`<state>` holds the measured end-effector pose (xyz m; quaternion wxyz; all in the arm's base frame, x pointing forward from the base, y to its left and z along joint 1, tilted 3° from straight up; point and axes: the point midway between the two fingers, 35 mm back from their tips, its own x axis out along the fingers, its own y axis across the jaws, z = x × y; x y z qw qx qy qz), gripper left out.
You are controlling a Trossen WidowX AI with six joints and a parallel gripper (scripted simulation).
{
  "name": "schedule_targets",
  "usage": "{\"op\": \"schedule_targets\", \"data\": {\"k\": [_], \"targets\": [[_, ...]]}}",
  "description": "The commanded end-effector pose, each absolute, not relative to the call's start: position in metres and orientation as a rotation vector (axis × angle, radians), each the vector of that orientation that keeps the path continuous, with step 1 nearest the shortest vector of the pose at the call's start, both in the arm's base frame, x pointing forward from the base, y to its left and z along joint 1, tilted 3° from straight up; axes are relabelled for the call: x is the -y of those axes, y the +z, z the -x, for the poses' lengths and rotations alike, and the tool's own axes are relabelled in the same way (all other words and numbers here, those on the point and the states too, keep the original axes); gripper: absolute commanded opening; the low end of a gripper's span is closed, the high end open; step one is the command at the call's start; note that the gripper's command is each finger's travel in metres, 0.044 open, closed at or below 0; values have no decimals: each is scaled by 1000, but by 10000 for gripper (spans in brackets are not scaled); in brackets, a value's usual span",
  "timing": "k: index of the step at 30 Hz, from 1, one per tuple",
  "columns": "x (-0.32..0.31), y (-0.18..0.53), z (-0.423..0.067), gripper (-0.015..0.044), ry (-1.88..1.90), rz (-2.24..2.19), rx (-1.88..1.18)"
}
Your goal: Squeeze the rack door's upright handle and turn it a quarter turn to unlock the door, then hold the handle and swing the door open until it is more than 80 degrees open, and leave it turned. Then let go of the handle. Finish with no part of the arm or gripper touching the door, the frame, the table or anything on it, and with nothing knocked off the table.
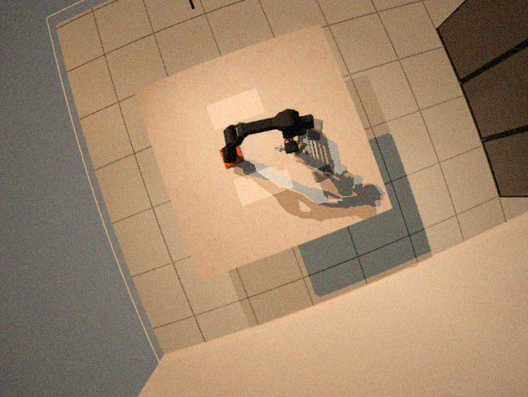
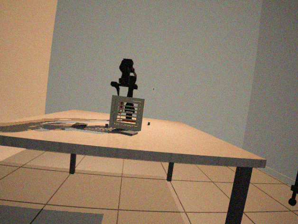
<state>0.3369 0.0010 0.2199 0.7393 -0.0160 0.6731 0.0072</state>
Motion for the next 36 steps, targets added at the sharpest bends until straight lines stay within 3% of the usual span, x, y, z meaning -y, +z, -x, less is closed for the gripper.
{"op": "schedule_targets", "data": {"k": [1,29,36], "targets": [[0,211,-337,296,10,38,-1497],[1,168,-338,296,8,38,-1585],[1,168,-338,112,8,38,-1585]]}}
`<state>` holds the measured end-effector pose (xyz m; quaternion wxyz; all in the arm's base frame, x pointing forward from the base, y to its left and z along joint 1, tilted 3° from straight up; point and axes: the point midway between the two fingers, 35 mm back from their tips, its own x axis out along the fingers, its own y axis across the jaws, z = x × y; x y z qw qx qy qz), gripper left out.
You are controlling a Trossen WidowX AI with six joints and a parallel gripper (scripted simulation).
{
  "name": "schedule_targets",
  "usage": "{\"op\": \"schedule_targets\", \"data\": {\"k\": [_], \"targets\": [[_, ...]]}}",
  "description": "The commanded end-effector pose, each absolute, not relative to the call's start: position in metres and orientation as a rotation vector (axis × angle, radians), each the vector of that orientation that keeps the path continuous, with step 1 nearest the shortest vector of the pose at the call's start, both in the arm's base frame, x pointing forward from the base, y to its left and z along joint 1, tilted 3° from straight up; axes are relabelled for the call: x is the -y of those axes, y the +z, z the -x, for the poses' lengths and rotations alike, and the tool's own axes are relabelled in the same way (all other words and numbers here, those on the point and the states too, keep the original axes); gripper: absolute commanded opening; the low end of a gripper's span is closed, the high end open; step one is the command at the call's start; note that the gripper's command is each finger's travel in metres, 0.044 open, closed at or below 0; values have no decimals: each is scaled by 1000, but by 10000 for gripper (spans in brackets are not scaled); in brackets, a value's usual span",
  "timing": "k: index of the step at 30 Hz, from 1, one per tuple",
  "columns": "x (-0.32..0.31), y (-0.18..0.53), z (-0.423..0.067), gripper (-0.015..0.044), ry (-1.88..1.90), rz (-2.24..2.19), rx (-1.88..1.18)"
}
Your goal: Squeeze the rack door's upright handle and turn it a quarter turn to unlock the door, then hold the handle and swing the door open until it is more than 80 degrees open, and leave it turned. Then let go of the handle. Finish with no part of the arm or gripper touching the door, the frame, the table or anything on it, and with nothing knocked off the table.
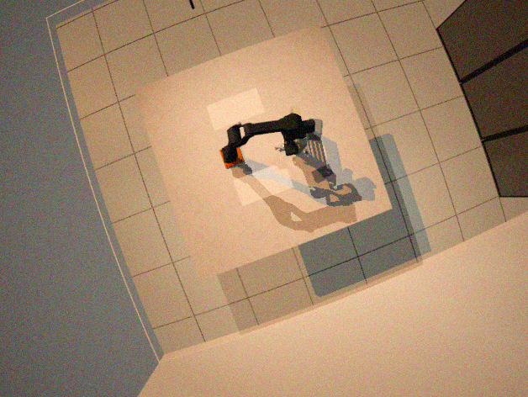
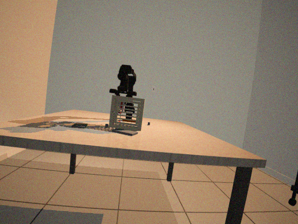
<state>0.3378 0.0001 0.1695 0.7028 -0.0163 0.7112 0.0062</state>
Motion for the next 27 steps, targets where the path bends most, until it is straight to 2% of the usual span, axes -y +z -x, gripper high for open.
{"op": "schedule_targets", "data": {"k": [1,13,18,27], "targets": [[1,168,-338,106,8,38,-1585],[1,168,-338,26,8,38,-1585],[1,168,-338,24,-18,13,-1585],[1,168,-338,24,-361,-327,-1553]]}}
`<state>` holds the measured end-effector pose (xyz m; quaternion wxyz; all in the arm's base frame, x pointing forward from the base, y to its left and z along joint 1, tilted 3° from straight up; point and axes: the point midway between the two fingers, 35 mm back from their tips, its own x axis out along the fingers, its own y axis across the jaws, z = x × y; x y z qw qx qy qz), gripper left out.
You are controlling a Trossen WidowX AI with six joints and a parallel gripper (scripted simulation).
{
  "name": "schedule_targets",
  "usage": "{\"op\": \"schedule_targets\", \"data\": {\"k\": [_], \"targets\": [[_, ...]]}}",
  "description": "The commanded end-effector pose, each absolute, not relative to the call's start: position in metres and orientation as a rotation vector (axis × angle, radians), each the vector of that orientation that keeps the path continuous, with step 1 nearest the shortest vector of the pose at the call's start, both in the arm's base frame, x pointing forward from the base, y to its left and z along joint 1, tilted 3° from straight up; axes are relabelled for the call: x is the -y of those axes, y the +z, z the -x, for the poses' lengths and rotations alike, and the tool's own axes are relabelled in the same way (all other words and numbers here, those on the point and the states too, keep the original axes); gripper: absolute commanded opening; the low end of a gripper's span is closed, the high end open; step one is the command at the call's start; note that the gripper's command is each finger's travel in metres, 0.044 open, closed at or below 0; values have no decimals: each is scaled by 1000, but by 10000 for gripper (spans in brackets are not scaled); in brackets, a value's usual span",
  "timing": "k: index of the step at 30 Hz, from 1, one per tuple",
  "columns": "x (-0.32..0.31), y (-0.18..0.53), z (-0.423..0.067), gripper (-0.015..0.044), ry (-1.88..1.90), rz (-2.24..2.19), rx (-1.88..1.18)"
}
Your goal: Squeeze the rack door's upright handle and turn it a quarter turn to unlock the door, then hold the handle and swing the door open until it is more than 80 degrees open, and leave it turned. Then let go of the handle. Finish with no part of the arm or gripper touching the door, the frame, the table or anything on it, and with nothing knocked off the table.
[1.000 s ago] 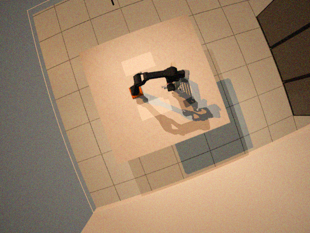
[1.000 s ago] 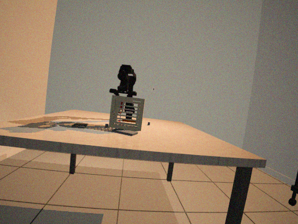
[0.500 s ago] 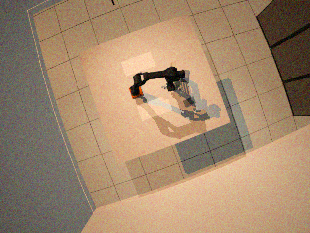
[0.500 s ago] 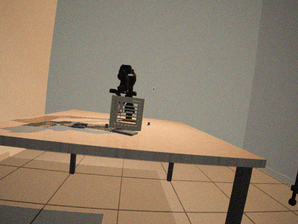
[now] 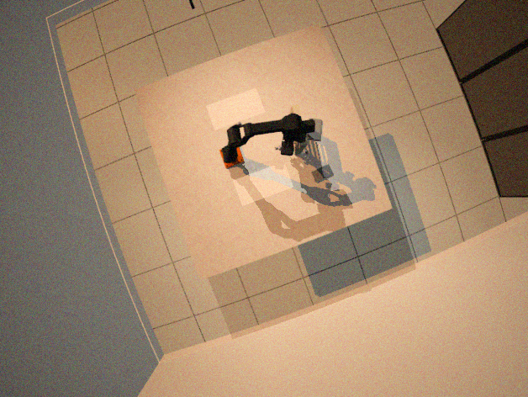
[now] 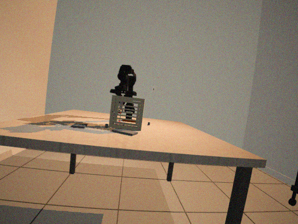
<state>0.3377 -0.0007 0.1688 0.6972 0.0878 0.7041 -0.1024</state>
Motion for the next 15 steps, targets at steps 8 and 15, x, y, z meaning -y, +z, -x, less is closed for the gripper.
{"op": "schedule_targets", "data": {"k": [8,15], "targets": [[1,168,-338,24,-669,-632,-1476],[1,168,-338,24,-934,-895,-1371]]}}
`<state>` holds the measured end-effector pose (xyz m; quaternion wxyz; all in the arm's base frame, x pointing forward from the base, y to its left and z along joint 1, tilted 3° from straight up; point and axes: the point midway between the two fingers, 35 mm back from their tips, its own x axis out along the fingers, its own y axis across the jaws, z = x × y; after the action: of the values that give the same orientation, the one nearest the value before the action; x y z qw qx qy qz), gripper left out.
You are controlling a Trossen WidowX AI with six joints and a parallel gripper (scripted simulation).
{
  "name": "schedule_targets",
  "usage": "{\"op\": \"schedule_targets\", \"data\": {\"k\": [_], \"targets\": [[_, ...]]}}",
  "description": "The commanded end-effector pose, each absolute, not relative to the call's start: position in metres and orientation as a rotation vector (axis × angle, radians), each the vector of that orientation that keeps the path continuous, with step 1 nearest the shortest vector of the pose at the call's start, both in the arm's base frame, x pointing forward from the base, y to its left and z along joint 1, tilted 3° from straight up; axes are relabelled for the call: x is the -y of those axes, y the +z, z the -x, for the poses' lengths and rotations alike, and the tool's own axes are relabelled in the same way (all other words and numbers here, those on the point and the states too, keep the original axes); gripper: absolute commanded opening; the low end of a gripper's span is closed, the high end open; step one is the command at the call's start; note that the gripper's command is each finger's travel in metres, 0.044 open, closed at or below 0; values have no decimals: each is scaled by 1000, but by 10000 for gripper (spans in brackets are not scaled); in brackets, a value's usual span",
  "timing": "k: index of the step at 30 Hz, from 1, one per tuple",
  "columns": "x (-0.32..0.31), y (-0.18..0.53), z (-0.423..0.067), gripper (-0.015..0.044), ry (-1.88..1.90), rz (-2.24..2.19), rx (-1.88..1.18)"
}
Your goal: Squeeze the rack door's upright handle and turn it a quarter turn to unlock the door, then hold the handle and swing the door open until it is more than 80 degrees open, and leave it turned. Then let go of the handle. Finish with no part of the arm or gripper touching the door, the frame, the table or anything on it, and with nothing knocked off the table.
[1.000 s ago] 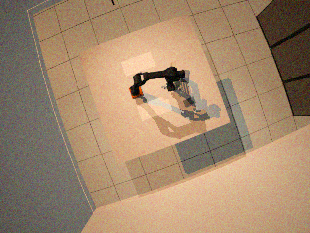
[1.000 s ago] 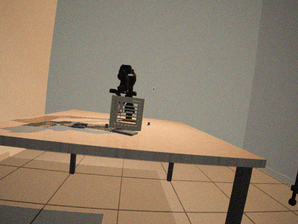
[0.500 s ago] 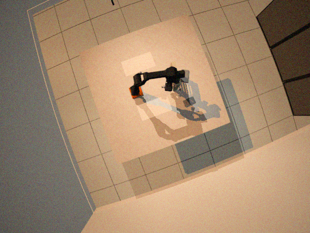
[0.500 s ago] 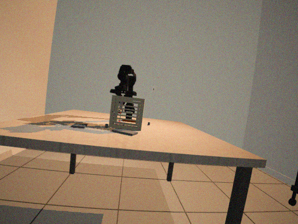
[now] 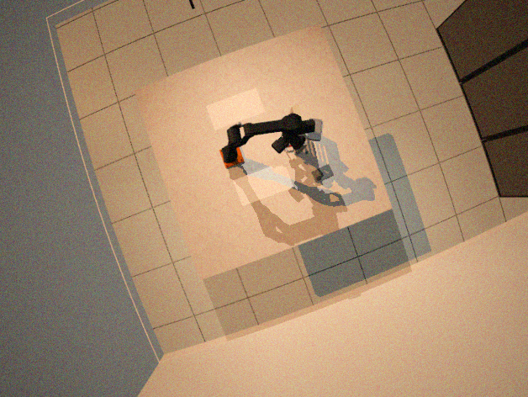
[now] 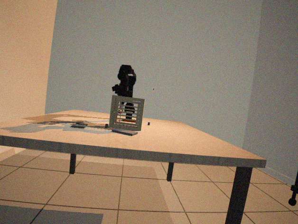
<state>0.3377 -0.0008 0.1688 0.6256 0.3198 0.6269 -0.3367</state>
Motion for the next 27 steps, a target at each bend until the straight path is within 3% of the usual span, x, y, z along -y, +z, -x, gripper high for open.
{"op": "schedule_targets", "data": {"k": [1,14,27], "targets": [[1,168,-338,24,-972,-932,-1353],[1,168,-338,24,-1436,-1396,-1052],[1,168,-338,24,-1459,-1419,-1033]]}}
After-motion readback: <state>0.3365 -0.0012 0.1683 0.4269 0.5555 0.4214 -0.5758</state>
